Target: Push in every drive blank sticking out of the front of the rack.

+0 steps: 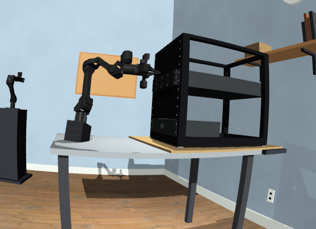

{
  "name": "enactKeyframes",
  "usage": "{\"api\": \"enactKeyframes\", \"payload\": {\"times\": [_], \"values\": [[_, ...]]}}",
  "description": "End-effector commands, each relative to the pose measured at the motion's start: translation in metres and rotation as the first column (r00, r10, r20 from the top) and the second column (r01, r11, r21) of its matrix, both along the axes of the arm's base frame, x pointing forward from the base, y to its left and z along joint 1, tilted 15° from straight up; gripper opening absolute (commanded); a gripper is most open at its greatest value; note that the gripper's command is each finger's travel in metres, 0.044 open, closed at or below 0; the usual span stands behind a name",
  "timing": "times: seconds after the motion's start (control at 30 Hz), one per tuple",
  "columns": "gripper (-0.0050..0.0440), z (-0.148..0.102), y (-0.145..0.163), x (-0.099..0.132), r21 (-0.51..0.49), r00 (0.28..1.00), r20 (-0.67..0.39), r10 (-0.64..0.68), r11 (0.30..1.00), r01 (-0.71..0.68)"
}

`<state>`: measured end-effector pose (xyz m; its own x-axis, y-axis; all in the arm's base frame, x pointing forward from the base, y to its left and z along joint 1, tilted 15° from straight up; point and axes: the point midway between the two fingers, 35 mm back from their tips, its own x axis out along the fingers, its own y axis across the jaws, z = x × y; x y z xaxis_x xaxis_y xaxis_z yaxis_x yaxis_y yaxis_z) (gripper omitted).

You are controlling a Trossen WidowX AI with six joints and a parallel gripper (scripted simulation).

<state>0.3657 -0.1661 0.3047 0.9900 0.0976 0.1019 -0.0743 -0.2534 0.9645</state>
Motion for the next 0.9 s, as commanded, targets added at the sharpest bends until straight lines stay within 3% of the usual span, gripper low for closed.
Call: {"api": "enactKeyframes", "payload": {"times": [0.0, 0.87], "values": [[-0.005, 0.01, 0.0, 0.009, -0.013, 1.0, 0.017, 0.002, 1.0, -0.002], [-0.005, 0.017, 0.001, 0.023, -0.013, 1.0, 0.017, 0.002, 1.0, -0.002]]}}
